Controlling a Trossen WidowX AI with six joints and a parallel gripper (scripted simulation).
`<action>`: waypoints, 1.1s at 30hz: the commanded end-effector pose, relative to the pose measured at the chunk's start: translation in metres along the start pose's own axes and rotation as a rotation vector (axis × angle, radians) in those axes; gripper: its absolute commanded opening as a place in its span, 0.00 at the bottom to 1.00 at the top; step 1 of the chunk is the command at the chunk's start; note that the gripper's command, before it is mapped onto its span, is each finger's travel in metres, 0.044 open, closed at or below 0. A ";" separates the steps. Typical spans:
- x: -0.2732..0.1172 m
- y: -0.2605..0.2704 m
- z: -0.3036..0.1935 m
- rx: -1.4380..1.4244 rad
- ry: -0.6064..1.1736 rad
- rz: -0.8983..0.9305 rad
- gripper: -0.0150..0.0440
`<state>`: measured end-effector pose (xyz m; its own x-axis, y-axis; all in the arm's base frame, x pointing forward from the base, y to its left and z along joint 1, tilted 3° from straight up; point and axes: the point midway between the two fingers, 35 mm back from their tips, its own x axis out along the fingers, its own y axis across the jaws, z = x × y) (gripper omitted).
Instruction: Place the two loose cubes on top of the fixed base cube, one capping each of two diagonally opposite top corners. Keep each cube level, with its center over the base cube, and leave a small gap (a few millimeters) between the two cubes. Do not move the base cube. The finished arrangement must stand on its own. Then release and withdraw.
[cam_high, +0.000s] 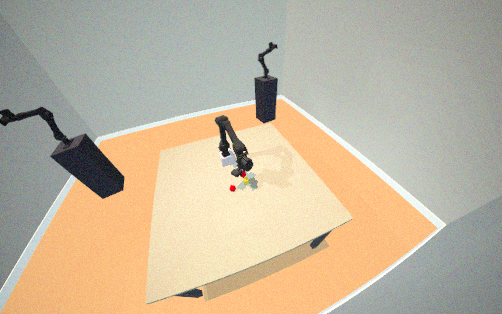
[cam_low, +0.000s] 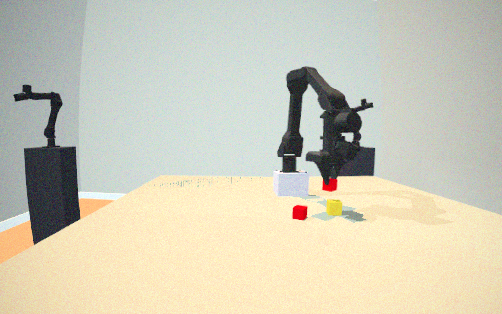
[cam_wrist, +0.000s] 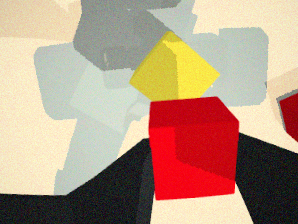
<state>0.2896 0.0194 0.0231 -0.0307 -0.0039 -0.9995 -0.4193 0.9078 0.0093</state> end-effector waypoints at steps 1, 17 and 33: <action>0.002 0.002 0.000 0.015 0.002 0.006 0.43; 0.026 0.001 0.000 0.016 0.002 0.006 0.43; 0.029 0.001 0.000 0.015 0.002 0.006 0.43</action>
<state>0.2891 0.0200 -0.0046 -0.0324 -0.0042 -0.9995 -0.4096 0.9122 0.0095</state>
